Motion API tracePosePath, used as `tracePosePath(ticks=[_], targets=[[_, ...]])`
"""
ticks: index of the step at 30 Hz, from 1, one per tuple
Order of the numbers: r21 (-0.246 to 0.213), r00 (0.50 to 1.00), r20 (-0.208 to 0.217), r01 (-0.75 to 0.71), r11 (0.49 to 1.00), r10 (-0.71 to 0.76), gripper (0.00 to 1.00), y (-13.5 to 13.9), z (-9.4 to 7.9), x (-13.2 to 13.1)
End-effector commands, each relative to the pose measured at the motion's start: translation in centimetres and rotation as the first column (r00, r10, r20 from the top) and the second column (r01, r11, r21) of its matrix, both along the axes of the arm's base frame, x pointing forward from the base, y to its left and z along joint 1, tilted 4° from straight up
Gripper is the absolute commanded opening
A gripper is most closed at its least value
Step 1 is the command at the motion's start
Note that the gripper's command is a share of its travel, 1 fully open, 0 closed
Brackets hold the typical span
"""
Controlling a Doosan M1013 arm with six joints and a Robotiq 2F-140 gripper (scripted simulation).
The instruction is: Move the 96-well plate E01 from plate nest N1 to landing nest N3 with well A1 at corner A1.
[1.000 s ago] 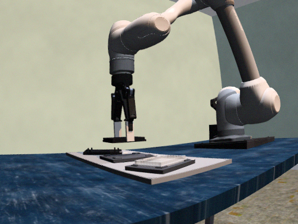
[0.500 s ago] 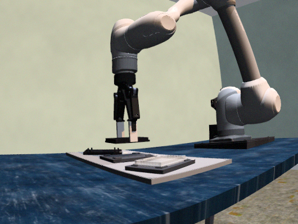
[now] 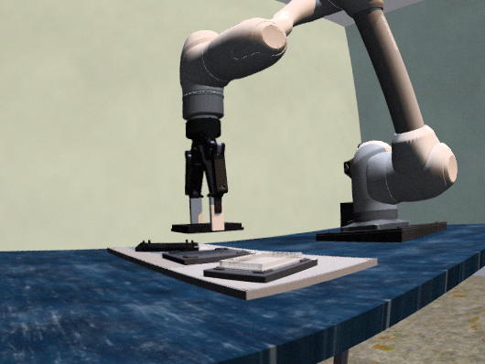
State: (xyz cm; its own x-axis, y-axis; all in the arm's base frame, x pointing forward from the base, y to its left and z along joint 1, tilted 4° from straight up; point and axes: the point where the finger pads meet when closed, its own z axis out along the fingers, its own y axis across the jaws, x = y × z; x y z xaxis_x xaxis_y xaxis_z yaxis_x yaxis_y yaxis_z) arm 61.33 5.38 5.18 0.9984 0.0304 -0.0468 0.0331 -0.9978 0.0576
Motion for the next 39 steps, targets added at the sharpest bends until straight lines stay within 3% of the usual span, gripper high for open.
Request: tracePosePath(ticks=[1,24,39], targets=[[0.003,1.000,0.004,0.003,1.000,-0.003,0.00,0.2,-0.1,0.1],[0.003,1.000,0.004,0.005,1.000,-0.005,0.00,0.2,-0.3,0.1],[0.003,1.000,0.004,0.008,1.000,-0.008,0.00,0.2,-2.6,0.2]])
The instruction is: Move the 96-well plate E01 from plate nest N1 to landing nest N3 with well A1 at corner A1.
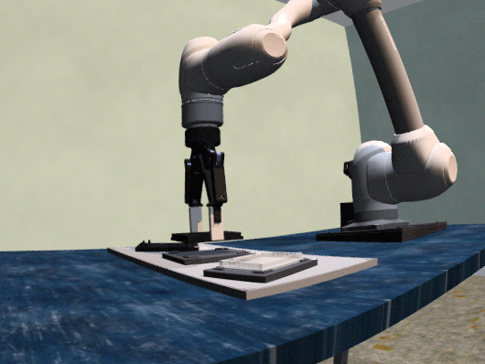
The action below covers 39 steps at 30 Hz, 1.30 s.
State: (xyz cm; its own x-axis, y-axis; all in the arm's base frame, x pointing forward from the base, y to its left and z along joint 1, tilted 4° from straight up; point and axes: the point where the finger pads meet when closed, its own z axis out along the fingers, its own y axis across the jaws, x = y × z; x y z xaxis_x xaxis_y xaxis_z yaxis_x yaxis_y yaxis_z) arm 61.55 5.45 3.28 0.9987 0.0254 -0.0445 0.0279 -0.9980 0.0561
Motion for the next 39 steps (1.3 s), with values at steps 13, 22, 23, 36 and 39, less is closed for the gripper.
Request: tracePosePath(ticks=[13,22,23,36,39], targets=[[0.002,1.000,0.002,0.003,1.000,-0.003,0.00,0.07,-1.20,0.01],[0.002,1.000,0.002,0.003,1.000,-0.003,0.00,0.07,-1.20,0.01],[0.002,1.000,0.002,0.003,1.000,-0.003,0.00,0.07,-1.20,0.01],[0.002,1.000,0.002,0.003,1.000,-0.003,0.00,0.07,-1.20,0.01],[0.002,1.000,0.002,0.003,1.000,-0.003,0.00,0.07,-1.20,0.01]])
